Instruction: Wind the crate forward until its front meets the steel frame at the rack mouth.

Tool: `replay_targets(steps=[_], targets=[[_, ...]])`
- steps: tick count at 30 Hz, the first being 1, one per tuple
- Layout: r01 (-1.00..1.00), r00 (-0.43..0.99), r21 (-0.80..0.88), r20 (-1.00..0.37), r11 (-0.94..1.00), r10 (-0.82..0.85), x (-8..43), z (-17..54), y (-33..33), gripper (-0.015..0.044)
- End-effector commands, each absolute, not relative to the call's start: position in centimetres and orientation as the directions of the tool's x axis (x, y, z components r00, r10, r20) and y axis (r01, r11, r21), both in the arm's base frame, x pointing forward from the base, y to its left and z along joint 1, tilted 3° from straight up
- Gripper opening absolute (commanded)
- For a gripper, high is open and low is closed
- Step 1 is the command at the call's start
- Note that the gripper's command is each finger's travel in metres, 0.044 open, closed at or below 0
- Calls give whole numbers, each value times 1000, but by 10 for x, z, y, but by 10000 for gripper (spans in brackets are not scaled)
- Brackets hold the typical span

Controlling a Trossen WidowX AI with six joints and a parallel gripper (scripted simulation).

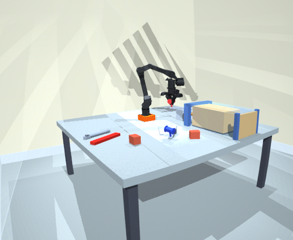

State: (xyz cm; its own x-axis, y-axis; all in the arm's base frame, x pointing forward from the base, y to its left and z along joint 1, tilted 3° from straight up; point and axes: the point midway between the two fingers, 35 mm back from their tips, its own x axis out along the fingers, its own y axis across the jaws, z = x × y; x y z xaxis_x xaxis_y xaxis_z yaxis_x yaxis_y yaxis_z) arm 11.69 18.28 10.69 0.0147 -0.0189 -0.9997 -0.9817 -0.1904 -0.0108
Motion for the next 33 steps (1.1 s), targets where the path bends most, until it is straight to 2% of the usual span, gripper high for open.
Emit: replay_targets(steps=[1,33], targets=[[-983,37,-30,-999,-181,-38,126,106,173,0],[-983,40,-33,-998,-181,-40,159,108,152,0]])
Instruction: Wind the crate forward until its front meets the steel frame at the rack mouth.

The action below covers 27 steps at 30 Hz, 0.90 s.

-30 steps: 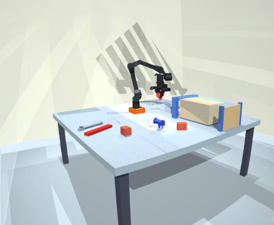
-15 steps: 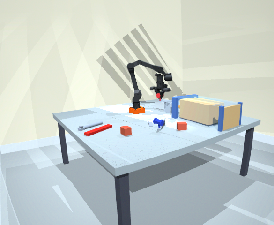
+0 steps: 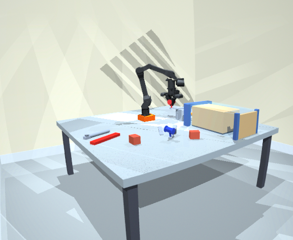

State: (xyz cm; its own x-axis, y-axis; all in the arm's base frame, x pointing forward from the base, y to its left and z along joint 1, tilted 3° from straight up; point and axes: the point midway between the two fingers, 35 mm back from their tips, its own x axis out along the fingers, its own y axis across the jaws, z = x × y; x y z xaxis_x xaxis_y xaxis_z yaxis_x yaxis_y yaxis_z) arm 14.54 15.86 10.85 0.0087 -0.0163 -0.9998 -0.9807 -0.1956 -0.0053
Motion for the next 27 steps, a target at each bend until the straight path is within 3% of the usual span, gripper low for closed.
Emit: replay_targets(steps=[1,27], targets=[[-983,41,-33,-998,-181,-40,161,108,151,0],[-983,43,-35,-998,-181,-41,192,110,145,0]])
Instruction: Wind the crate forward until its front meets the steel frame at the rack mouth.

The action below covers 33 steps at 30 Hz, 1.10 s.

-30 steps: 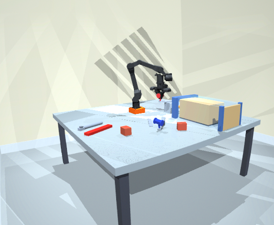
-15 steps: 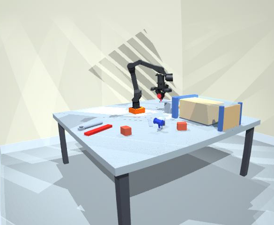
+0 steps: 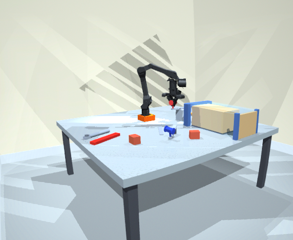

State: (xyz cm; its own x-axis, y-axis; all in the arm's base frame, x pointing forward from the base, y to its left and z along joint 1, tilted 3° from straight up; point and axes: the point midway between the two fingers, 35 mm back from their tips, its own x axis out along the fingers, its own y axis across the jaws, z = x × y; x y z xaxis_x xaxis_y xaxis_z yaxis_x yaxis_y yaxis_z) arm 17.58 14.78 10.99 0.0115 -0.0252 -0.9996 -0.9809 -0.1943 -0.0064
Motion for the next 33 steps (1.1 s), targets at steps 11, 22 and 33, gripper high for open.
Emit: replay_targets(steps=[11,22,33], targets=[[-983,44,-36,-998,-181,-41,206,111,146,0],[-983,46,-37,-998,-181,-41,219,111,148,0],[-983,47,-38,-998,-180,-40,232,112,153,0]])
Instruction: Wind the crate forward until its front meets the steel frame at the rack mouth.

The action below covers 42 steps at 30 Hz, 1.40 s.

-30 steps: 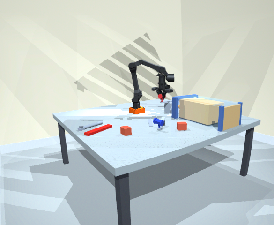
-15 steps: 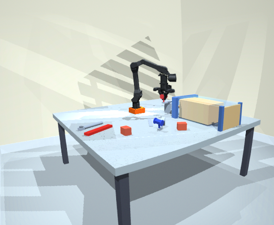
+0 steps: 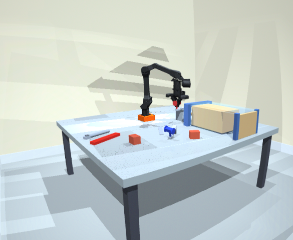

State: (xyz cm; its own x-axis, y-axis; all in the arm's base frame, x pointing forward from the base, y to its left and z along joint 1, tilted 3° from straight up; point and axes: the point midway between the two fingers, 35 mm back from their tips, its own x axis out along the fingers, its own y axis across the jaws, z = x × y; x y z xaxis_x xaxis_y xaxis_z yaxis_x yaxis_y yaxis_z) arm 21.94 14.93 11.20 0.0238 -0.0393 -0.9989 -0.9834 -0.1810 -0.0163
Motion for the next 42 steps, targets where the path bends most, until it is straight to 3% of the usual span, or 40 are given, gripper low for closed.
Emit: replay_targets(steps=[1,42], targets=[[-983,47,-39,-998,-180,-40,233,112,153,0],[-983,50,-42,-998,-180,-38,273,113,183,0]])
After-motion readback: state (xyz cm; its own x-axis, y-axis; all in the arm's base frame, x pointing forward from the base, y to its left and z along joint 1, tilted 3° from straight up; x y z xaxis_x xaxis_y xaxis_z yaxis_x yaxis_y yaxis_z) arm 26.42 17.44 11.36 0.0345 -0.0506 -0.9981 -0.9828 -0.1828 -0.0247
